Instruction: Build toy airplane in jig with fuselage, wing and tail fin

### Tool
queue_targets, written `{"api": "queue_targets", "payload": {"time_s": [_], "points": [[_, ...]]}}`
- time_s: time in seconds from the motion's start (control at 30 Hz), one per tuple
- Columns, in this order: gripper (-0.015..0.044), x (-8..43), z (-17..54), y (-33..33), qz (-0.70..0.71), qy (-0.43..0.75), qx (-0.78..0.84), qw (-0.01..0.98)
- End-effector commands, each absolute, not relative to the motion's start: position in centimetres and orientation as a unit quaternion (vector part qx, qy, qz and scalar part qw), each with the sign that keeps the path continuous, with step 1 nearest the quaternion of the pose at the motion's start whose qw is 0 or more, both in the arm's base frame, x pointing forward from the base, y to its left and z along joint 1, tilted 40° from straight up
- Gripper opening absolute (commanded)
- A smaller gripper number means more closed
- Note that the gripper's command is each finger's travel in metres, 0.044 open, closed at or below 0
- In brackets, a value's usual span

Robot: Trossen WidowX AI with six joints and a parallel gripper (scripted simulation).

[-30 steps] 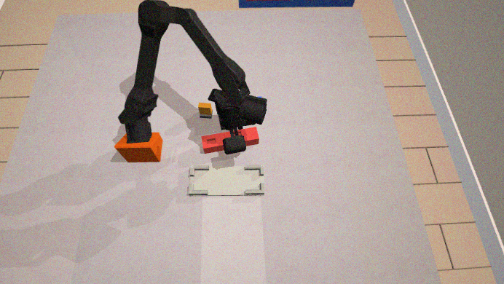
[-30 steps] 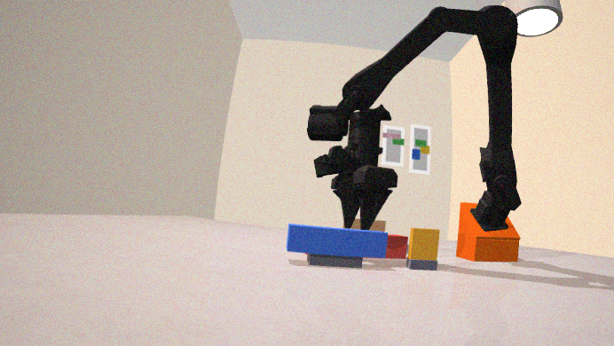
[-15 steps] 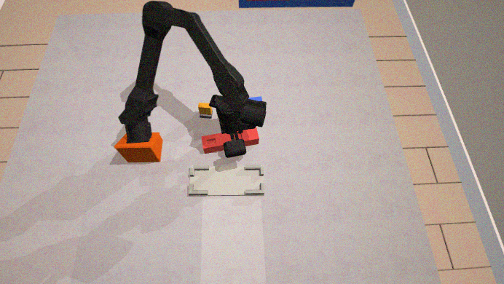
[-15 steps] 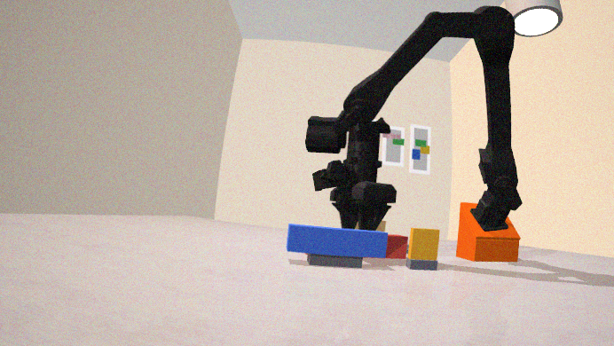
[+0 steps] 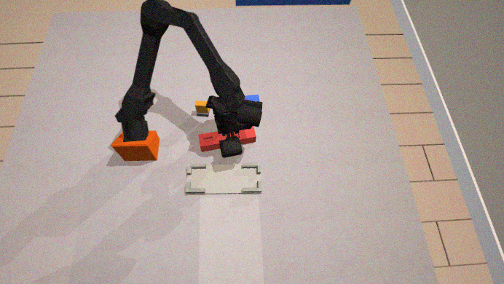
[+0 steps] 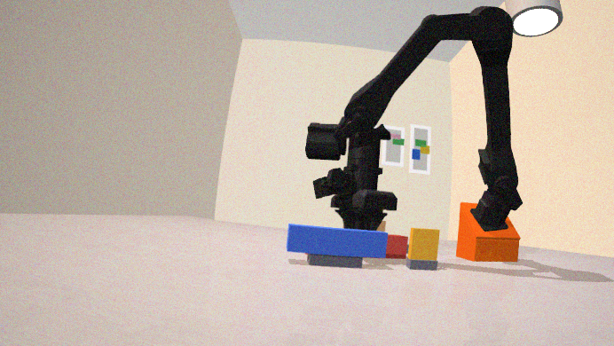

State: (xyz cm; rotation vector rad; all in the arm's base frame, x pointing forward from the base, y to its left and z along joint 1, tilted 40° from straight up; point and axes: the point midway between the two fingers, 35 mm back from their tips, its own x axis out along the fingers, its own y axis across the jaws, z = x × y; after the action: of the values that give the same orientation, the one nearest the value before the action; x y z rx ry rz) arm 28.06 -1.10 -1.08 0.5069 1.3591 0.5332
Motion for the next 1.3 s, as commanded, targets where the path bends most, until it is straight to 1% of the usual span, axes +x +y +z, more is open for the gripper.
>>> {"api": "queue_targets", "payload": {"time_s": [0.0,0.17,0.33,0.37,1.27], "points": [[0.0171,28.0,-1.2,-1.0,0.241,0.615,0.233,0.713],[0.0137,28.0,-1.2,-1.0,0.241,0.615,0.233,0.713],[0.0006,28.1,-0.7,-1.5,0.241,0.615,0.232,0.714],[0.0,28.1,-0.5,-1.7,0.24,0.616,0.232,0.714],[0.0,27.4,5.7,-7.3,0.238,0.617,0.23,0.714]]}}
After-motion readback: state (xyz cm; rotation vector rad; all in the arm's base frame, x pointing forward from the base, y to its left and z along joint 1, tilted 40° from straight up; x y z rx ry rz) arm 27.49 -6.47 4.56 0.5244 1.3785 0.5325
